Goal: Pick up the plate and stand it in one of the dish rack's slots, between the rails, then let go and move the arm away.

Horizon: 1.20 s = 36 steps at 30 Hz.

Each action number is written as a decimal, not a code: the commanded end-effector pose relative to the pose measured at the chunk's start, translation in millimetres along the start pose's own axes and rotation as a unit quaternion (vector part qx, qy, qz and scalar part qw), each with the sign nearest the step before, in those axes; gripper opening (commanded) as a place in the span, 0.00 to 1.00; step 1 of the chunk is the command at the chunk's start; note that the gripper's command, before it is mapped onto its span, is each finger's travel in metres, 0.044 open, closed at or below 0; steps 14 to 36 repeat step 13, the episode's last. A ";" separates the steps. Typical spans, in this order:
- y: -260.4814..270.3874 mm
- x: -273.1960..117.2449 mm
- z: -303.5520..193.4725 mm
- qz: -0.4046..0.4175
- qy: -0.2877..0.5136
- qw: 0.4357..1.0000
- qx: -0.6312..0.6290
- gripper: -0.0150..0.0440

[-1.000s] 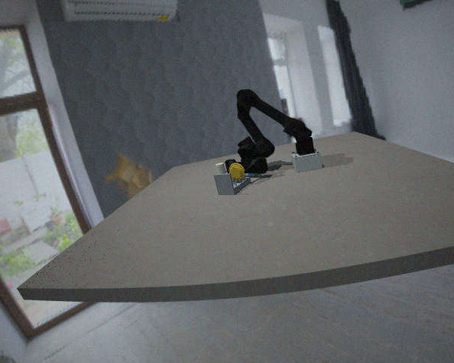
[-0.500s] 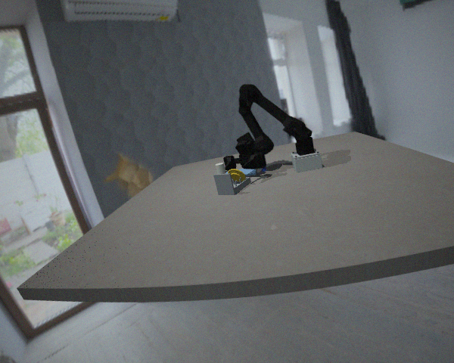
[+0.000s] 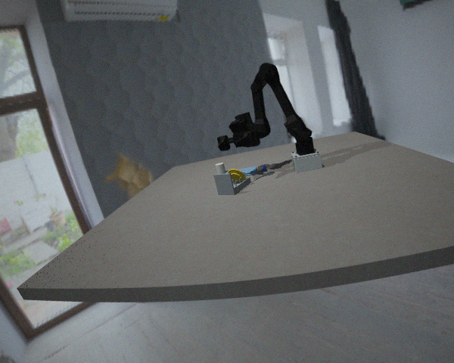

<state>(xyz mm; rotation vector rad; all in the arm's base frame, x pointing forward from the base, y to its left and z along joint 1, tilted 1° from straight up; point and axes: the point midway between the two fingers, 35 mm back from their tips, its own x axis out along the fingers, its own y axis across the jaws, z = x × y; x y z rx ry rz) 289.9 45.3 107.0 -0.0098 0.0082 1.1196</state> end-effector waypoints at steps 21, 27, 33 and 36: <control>-80.1 5.0 5.9 -0.150 0.069 0.975 0.147 0.93; -80.1 5.0 5.9 -0.150 0.069 0.975 0.147 0.93; -80.1 5.0 5.9 -0.150 0.069 0.975 0.147 0.93; -80.1 5.0 5.9 -0.150 0.069 0.975 0.147 0.93</control>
